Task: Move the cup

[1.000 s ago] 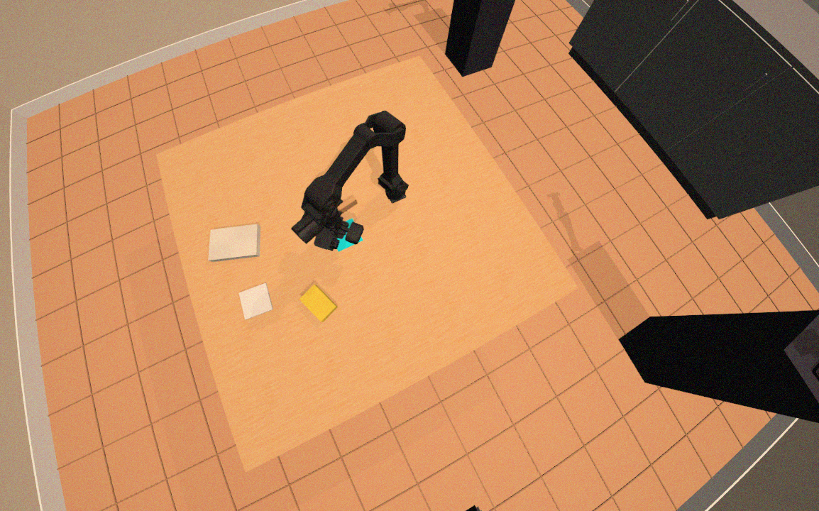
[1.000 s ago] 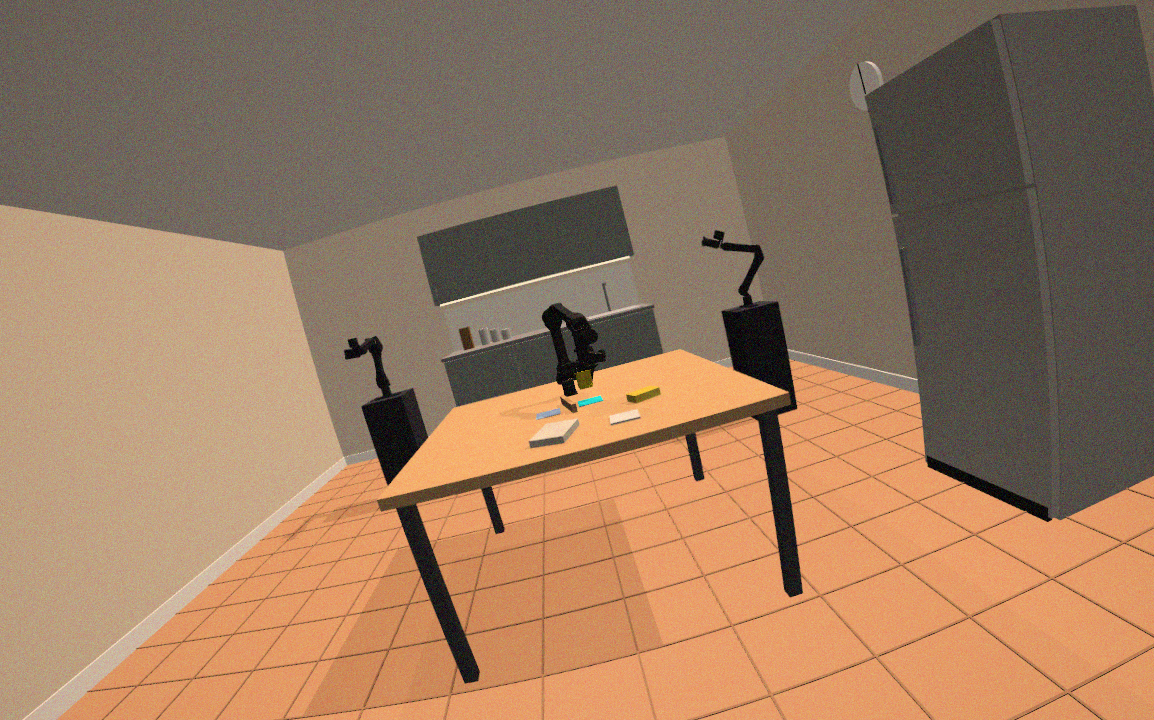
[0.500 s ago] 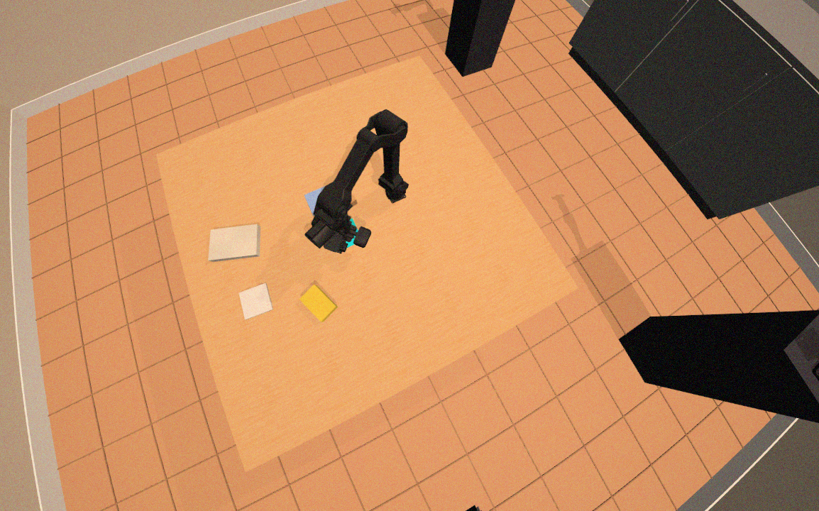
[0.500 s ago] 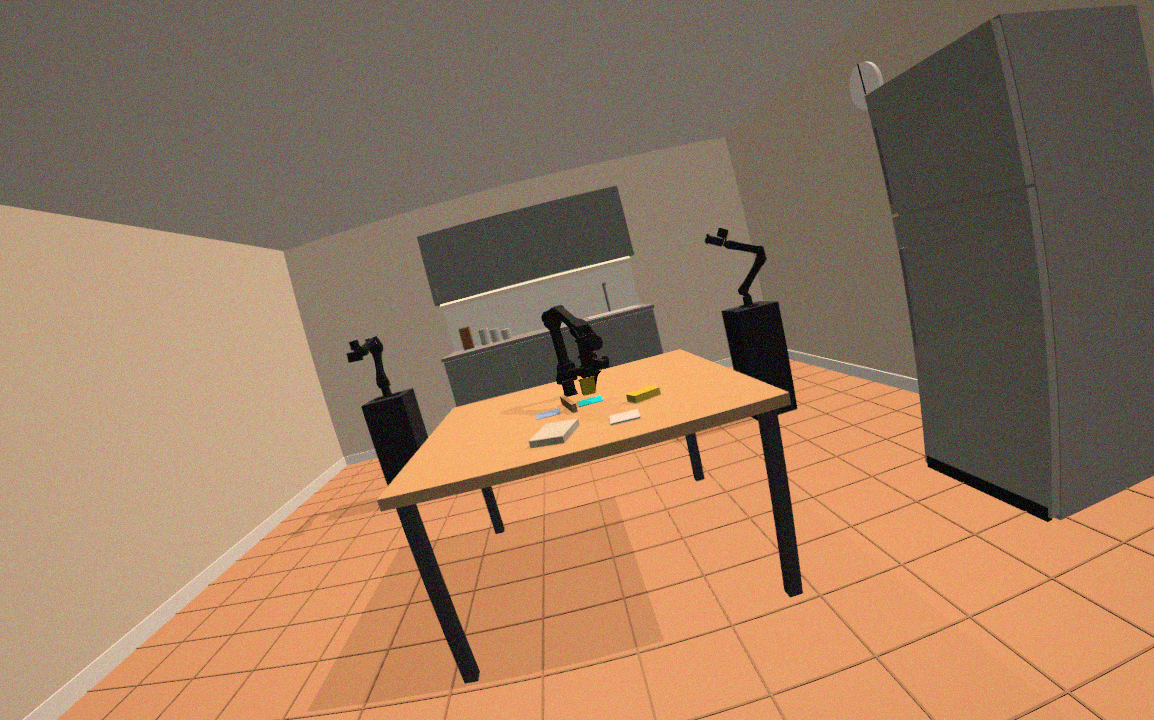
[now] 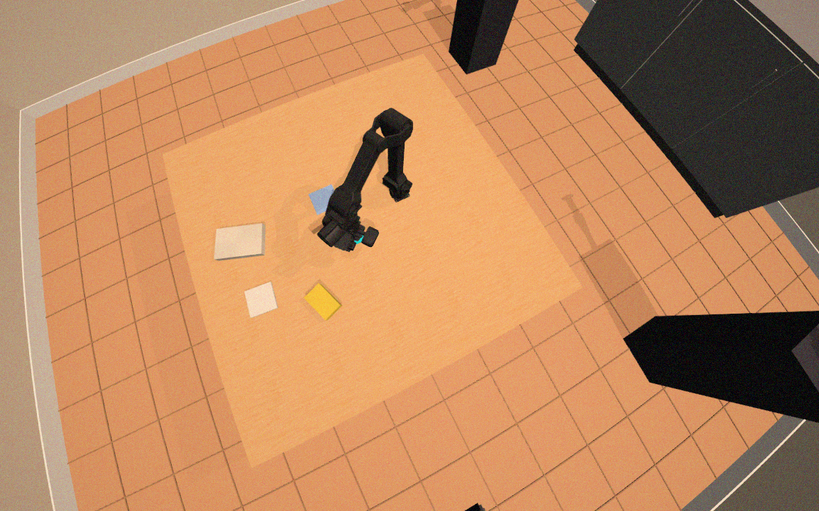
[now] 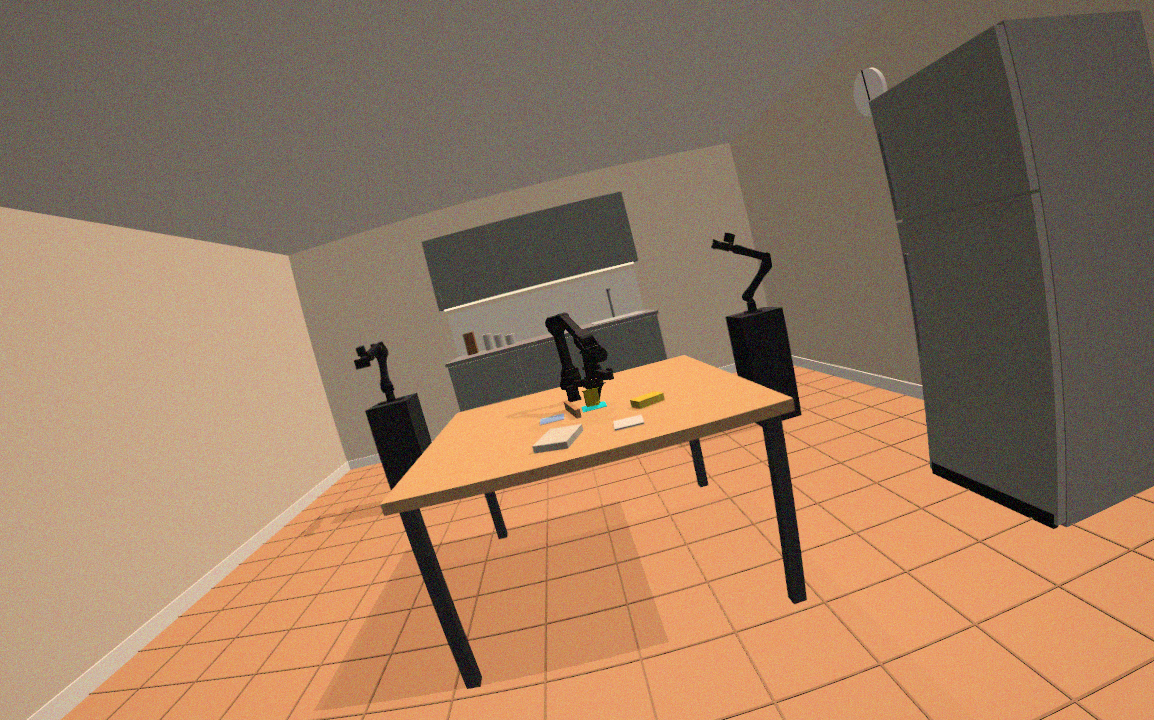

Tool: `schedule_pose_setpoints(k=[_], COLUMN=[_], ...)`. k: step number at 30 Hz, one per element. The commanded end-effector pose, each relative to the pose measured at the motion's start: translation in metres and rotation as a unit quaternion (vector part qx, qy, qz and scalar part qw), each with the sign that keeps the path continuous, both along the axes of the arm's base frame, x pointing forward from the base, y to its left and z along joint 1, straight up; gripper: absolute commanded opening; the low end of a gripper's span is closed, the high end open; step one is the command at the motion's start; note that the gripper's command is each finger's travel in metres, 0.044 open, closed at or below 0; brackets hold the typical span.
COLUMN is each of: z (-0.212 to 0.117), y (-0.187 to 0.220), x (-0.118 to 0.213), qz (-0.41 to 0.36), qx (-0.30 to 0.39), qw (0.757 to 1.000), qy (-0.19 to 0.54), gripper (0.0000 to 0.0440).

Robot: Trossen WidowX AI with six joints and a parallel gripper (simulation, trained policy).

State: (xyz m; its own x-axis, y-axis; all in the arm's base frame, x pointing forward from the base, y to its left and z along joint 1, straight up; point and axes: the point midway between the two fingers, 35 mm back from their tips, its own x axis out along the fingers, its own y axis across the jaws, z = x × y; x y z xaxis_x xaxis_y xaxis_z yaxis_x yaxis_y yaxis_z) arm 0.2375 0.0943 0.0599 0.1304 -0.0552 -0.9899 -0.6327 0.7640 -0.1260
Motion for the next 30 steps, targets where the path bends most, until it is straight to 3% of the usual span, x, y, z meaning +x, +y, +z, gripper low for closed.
schedule_pose_setpoints(k=[1, 7, 18, 30], z=[-0.003, 0.006, 0.023, 0.044], y=[-0.002, 0.0, 0.001, -0.002], x=[0.001, 0.009, 0.005, -0.004], qz=[-0.01, -0.021, -0.023, -0.026], qx=[0.002, 0.027, 0.061, 0.088], qw=[1.0, 0.999, 0.996, 0.993], qy=[-0.007, -0.033, -0.056, -0.08], gripper=[0.0067, 0.0163, 0.0187, 0.0251])
